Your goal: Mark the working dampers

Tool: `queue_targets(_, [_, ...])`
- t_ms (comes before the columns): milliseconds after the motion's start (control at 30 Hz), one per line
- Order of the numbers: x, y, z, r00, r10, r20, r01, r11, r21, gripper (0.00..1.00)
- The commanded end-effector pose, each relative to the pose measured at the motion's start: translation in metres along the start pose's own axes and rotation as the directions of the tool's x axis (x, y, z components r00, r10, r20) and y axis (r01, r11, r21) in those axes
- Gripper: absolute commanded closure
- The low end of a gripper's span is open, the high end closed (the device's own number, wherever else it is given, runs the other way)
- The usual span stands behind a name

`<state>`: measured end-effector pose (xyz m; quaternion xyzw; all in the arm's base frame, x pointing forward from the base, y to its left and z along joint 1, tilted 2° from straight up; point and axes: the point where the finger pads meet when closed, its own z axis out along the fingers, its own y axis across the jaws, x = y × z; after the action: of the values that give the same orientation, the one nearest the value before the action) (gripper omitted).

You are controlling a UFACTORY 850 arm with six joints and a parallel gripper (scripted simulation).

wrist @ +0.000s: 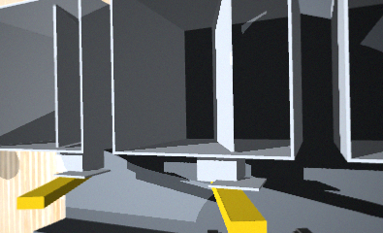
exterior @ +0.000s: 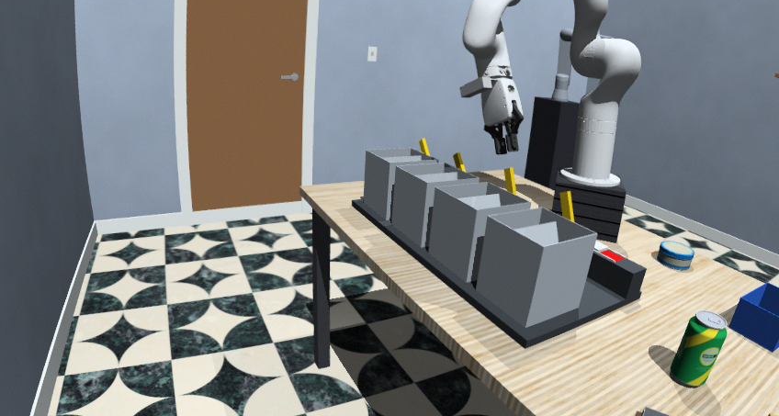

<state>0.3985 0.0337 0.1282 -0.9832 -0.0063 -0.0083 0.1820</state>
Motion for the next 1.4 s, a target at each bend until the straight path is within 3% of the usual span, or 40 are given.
queue_targets(0, [0.002,0.003,0.007,1.000,-0.003,-0.008,0.003,1.000,0.008,0.61])
queue_targets(867, [0.002,0.004,0.009,1.000,-0.003,-0.008,0.003,1.000,0.008,0.61])
queue_targets(1367, [0.002,0.004,0.025,1.000,-0.003,-0.008,0.003,1.000,0.008,0.61])
